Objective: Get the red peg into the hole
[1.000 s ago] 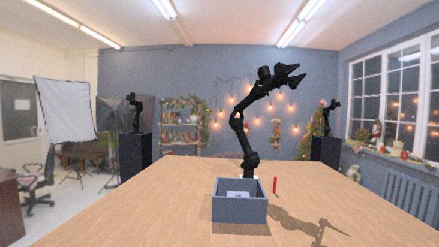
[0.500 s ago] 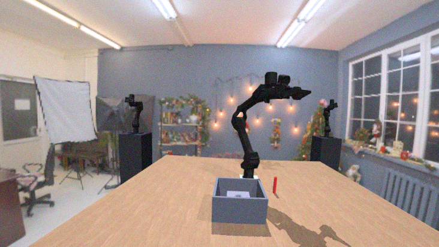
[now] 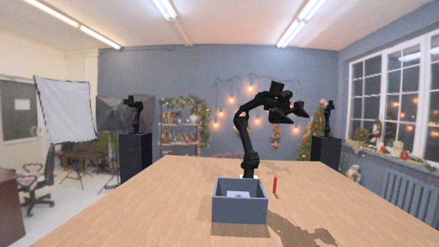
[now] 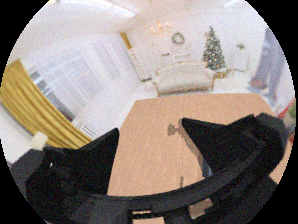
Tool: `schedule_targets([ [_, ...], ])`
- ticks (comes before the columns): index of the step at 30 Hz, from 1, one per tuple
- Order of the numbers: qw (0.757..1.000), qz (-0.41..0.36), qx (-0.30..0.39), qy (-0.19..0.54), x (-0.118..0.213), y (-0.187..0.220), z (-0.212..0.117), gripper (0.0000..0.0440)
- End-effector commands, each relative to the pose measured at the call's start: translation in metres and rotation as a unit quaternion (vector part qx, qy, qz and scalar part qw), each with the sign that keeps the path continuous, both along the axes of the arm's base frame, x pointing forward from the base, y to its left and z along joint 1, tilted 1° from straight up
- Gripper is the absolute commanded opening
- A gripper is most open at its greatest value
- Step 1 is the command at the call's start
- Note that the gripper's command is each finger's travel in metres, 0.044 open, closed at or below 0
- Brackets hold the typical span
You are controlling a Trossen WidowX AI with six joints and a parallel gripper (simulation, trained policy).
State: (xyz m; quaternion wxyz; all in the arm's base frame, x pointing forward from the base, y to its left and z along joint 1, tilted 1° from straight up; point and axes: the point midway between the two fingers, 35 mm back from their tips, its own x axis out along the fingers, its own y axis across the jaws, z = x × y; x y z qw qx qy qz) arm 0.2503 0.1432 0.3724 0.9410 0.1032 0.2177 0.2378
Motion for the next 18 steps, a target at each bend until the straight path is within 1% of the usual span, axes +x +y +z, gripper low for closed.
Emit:
schedule_targets([
  [1, 0.998, -0.023, -0.001, 0.053, 0.001, -0.004, -0.025, 0.0440],
  [9, 0.981, -0.077, -0.001, 0.180, -0.005, -0.012, -0.079, 0.0440],
  [13, 0.965, -0.106, -0.002, 0.241, -0.012, -0.016, -0.104, 0.0440],
  [18, 0.939, -0.145, -0.006, 0.313, -0.025, -0.020, -0.134, 0.0440],
])
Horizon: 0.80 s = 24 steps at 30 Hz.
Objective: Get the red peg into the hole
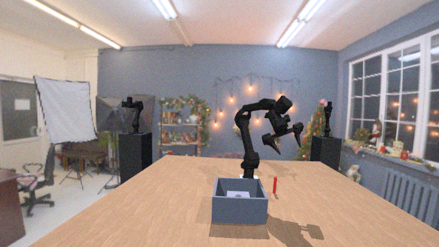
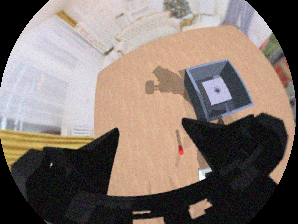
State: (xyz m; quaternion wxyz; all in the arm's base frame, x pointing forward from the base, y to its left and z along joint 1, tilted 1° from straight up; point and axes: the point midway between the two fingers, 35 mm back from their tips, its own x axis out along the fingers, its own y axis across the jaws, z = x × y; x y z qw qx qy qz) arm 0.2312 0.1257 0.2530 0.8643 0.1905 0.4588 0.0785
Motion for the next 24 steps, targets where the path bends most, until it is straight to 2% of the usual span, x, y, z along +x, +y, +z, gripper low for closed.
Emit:
schedule_targets([
  [1, 0.998, -0.027, -0.007, 0.050, -0.008, -0.003, -0.021, 0.0440],
  [8, 0.984, -0.087, -0.025, 0.152, -0.030, -0.007, -0.059, 0.0440],
  [15, 0.956, -0.153, -0.057, 0.243, -0.053, -0.009, -0.096, 0.0440],
  [24, 0.927, -0.217, -0.090, 0.291, -0.066, -0.006, -0.139, 0.0440],
])
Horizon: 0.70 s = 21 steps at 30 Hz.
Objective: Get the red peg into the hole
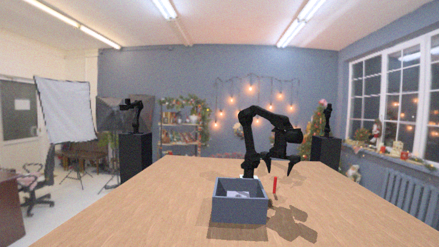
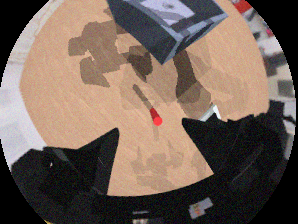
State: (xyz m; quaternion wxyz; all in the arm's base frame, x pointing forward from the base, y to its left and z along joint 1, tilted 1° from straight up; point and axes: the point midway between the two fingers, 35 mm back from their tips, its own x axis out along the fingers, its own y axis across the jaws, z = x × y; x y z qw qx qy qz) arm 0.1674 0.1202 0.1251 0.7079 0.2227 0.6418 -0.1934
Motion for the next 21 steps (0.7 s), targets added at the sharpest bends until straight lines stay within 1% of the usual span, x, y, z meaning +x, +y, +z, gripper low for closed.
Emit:
schedule_targets([
  [1, 1.000, -0.017, -0.014, 0.010, -0.002, 0.000, -0.016, 0.0440],
  [11, 0.999, -0.037, -0.036, -0.001, 0.001, 0.003, -0.062, 0.0439],
  [13, 0.999, -0.037, -0.040, -0.003, 0.002, 0.002, -0.069, 0.0430],
  [14, 0.998, -0.037, -0.042, -0.002, 0.002, 0.001, -0.072, 0.0416],
  [15, 0.998, -0.037, -0.045, 0.000, 0.001, 0.001, -0.075, 0.0393],
  [21, 0.997, -0.045, -0.059, 0.016, 0.000, -0.003, -0.089, 0.0236],
])
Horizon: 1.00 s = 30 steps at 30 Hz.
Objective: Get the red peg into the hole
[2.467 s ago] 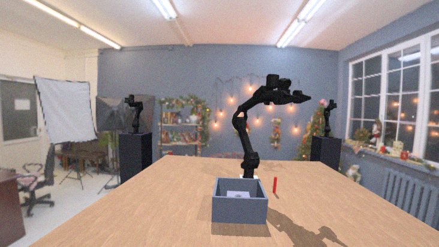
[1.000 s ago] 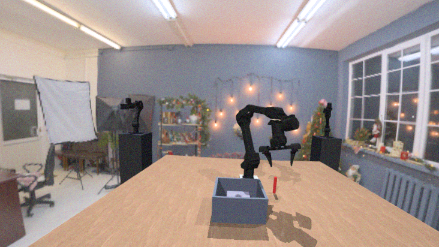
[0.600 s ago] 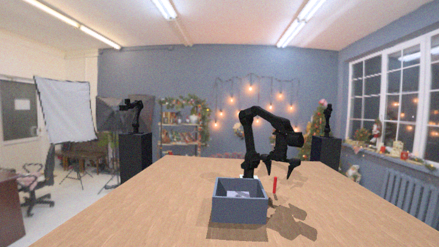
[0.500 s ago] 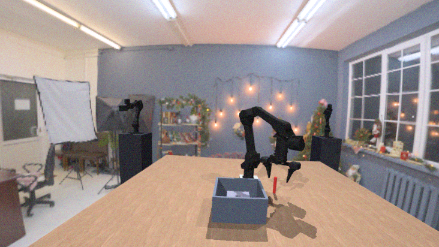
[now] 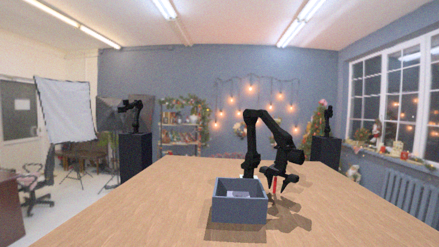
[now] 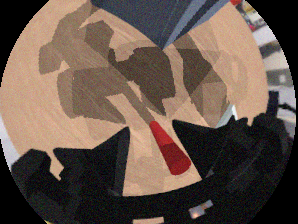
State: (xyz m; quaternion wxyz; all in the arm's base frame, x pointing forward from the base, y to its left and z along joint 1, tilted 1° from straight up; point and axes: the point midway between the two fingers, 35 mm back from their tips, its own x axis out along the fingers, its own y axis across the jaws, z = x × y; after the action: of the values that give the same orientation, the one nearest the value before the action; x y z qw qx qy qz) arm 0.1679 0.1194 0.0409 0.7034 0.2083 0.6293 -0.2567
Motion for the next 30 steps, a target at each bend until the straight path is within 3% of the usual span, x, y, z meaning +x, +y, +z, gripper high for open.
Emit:
schedule_targets([
  [1, 1.000, -0.008, -0.010, 0.007, -0.001, -0.003, -0.006, 0.0209],
  [9, 0.999, -0.017, -0.032, 0.027, -0.001, -0.008, -0.011, 0.0017],
  [20, 0.998, -0.018, -0.058, -0.032, 0.023, -0.023, 0.044, 0.0000],
  [30, 0.992, -0.067, -0.073, -0.082, 0.048, -0.046, 0.089, 0.0002],
])
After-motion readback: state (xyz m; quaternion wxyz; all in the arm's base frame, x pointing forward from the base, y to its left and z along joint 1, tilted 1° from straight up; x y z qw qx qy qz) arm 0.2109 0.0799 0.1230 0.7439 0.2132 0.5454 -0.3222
